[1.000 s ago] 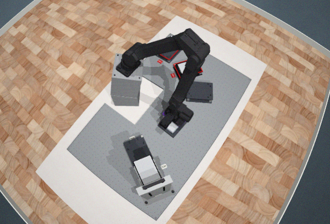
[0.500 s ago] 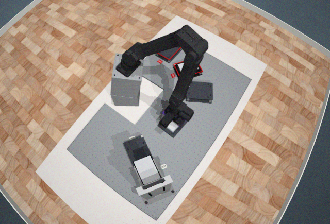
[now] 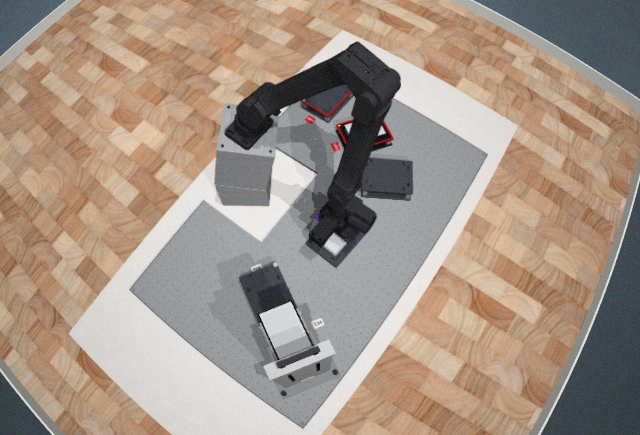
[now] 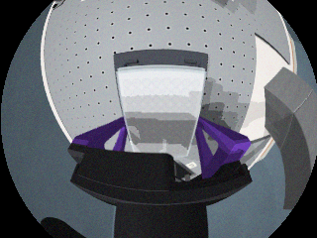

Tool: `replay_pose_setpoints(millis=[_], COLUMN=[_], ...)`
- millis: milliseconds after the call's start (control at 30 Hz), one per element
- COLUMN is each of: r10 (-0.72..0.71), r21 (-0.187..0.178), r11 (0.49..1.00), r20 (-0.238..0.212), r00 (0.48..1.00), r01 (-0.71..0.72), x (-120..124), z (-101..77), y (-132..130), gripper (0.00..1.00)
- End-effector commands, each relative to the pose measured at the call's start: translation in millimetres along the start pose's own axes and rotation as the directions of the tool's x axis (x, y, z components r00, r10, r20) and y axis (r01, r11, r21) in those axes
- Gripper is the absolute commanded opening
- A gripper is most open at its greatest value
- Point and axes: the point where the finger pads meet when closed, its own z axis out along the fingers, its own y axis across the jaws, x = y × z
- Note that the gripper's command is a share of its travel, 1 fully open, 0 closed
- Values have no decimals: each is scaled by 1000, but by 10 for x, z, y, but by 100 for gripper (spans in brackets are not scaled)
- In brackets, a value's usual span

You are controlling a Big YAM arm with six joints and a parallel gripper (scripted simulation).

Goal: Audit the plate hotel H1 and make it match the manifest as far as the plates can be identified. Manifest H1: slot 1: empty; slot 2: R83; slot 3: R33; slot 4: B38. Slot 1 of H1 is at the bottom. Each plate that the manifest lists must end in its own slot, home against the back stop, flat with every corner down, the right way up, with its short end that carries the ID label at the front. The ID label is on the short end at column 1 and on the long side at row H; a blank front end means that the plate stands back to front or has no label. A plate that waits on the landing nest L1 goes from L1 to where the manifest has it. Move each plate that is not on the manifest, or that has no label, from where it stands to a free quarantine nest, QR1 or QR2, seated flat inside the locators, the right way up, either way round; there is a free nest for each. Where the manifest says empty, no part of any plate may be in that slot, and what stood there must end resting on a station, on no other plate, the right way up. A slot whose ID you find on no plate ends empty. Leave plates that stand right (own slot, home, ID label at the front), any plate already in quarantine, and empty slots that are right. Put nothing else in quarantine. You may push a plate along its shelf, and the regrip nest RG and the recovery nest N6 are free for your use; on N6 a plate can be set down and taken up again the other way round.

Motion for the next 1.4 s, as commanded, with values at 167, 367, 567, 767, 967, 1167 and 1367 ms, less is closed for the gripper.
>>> replay_pose_setpoints(millis=[167,367,567,767,967,1167,1367], r10=[-3,0,-1,-4,-1,0,-4], r21=[-7,-8,-10,-9,-10,-11,-9], r11=[1000,1000,1000,1000,1000,1000,1000], r20=[1,2,2,1,2,2,1], r00=[1000,1000,1000,1000,1000,1000,1000], r01=[3,0,1,4,1,0,4], x=[-20,-35,-31,-19,-30,-33,-20], z=[-151,-192,-251,-299,-350,-410,-447], y=[20,25,36,30,31,35,29], gripper=[86,86,86,86,86,86,86])
